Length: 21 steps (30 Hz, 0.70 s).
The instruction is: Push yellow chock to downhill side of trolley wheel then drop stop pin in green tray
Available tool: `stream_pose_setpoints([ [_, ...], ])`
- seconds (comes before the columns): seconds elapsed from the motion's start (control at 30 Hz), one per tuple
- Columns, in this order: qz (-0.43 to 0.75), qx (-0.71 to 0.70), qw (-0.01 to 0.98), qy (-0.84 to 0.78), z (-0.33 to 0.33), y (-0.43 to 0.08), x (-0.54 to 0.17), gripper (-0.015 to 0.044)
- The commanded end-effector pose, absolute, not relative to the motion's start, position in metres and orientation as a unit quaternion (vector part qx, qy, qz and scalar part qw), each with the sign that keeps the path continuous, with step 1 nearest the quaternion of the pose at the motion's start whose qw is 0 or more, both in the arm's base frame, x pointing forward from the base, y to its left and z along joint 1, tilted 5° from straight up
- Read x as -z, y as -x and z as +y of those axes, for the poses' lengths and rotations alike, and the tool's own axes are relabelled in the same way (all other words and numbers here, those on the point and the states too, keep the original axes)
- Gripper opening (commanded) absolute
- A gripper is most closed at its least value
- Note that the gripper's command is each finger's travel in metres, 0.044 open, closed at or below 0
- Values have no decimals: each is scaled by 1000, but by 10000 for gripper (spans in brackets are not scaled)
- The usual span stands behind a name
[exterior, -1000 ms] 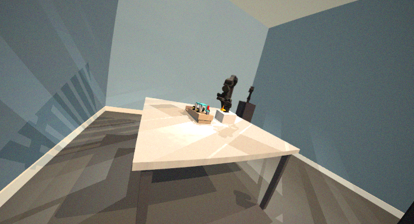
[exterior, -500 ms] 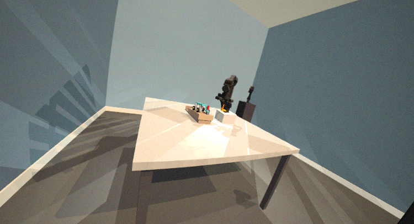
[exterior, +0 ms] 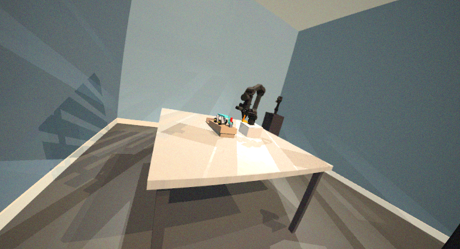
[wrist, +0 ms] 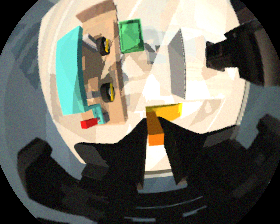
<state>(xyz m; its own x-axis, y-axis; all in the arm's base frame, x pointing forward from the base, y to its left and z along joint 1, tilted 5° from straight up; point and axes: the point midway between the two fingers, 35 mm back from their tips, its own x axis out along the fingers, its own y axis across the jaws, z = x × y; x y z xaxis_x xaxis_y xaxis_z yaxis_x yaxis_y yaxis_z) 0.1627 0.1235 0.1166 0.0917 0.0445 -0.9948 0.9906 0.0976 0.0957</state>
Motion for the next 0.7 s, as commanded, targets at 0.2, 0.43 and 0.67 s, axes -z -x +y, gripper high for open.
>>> stream_pose_setpoints([
  [0.2,510,441,536,-508,95,-173,-114,0],
  [0.43,509,442,537,-508,74,-181,-112,0],
  [0.67,508,442,537,-507,53,-188,-111,0],
])
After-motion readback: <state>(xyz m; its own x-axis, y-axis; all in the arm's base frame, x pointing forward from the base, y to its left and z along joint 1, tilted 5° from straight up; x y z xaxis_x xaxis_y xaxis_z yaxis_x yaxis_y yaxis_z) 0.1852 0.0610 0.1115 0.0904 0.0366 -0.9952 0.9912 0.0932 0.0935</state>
